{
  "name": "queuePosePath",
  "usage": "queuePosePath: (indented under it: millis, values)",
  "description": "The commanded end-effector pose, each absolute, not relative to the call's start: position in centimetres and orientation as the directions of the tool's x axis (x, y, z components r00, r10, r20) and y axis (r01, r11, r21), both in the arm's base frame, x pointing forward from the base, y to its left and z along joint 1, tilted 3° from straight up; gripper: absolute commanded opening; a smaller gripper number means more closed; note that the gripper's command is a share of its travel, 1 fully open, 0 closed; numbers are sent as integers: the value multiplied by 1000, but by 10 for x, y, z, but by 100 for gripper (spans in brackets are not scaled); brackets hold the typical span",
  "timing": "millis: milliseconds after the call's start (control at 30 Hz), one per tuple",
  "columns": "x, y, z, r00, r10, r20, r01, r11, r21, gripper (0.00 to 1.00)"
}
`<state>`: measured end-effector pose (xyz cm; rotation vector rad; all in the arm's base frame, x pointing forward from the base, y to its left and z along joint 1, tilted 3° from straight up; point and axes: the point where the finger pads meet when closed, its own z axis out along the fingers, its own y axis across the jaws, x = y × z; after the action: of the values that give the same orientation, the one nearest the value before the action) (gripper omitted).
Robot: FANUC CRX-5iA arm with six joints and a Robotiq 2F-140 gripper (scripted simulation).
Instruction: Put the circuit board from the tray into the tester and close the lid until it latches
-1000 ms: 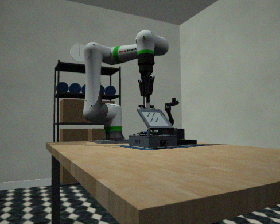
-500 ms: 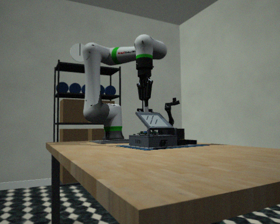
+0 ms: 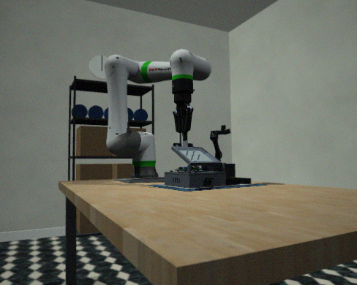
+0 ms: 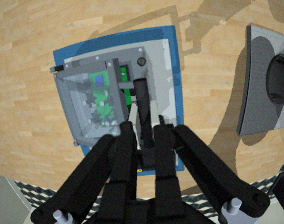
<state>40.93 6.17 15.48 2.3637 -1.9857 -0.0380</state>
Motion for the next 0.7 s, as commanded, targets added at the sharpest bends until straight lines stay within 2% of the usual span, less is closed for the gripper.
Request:
queuePosePath:
  millis: [0,667]
  values:
    - [406,61,149,173,-985,16,-983,-172,57,0]
    - [395,59,122,173,-985,16,-983,-172,57,0]
